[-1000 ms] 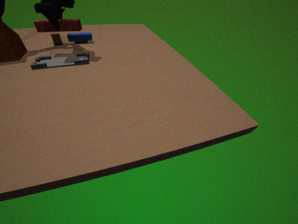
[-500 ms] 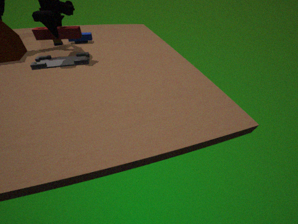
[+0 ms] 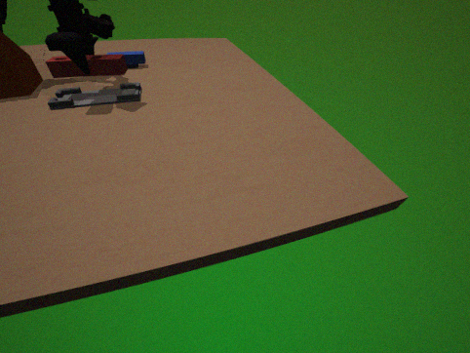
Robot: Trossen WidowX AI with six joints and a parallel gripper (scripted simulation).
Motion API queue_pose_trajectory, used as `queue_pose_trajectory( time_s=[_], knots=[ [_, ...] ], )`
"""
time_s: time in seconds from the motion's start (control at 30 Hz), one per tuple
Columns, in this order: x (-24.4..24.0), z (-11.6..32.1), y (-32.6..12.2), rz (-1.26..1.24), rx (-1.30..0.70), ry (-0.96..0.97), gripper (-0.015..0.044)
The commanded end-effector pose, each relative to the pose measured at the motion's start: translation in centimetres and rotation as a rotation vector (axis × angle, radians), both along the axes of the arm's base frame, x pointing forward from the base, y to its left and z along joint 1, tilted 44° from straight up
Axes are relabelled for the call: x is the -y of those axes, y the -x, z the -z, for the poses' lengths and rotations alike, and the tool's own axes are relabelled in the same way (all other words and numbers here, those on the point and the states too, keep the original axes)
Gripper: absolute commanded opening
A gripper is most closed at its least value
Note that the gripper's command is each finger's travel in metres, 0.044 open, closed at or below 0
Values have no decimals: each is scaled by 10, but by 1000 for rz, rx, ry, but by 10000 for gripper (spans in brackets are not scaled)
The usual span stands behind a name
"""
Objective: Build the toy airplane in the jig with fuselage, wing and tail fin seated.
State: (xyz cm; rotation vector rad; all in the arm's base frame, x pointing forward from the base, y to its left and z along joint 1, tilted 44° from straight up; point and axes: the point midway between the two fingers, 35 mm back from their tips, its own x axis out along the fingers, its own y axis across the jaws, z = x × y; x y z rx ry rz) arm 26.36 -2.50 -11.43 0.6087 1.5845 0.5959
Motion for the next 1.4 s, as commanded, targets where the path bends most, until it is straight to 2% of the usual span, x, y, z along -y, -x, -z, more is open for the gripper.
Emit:
queue_pose_trajectory(
  time_s=[0.0,0.03,0.27,0.3,0.93,1.37],
  knots=[
    [5,9,1,-3,9,5,0],
    [5,10,1,-3,9,5,0],
    [5,10,1,-3,9,5,184],
    [5,10,1,-3,9,5,195],
    [5,10,1,-3,9,5,195],
    [-9,25,2,-2,9,4,195]
  ],
)
